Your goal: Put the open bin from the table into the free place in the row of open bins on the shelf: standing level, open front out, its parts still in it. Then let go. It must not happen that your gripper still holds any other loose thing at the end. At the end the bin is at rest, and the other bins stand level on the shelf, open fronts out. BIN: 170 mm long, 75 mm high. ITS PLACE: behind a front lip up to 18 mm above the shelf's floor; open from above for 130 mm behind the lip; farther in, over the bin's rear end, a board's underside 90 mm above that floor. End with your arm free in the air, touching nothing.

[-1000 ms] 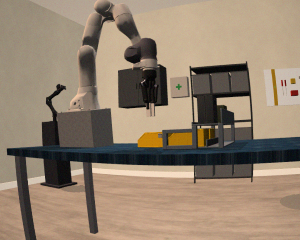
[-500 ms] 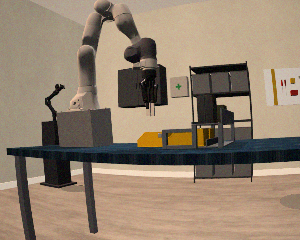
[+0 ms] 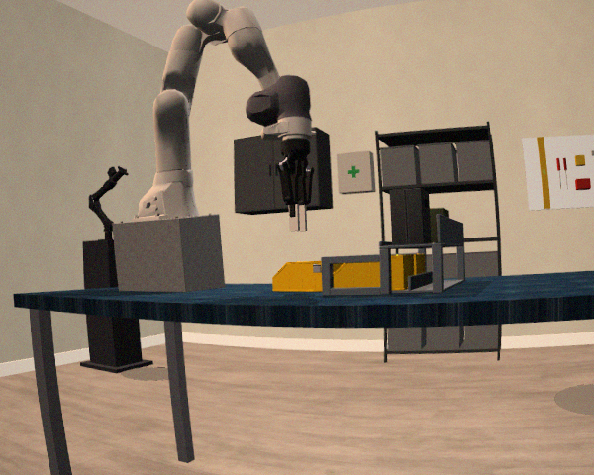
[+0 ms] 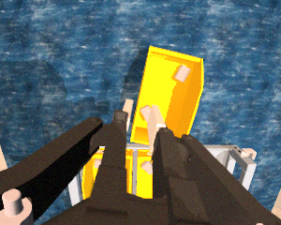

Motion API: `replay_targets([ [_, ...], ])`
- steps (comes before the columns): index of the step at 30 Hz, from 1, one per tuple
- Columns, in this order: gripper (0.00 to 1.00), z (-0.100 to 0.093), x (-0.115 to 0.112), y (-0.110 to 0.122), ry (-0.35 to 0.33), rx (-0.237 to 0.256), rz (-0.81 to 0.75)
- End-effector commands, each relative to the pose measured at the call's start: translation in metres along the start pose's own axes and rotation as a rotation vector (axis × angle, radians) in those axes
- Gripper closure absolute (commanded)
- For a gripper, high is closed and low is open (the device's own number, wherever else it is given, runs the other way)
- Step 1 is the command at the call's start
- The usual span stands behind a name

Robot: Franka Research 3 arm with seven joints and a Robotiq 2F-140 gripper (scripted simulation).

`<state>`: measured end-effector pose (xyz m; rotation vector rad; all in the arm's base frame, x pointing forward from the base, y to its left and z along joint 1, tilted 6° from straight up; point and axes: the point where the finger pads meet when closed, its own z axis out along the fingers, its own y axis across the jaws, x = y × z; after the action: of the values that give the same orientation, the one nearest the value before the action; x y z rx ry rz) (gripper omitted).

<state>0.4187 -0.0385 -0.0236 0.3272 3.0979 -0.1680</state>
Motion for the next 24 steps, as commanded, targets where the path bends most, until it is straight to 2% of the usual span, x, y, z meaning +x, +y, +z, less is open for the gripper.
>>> replay_targets([
  [1,0.85,0.002,0.000,0.000,-0.002,-0.001,0.001],
  [13,0.85,0.016,0.000,0.000,-0.002,-0.001,0.001],
  [24,0.85,0.039,-0.001,0.000,-0.002,-0.001,0.001],
])
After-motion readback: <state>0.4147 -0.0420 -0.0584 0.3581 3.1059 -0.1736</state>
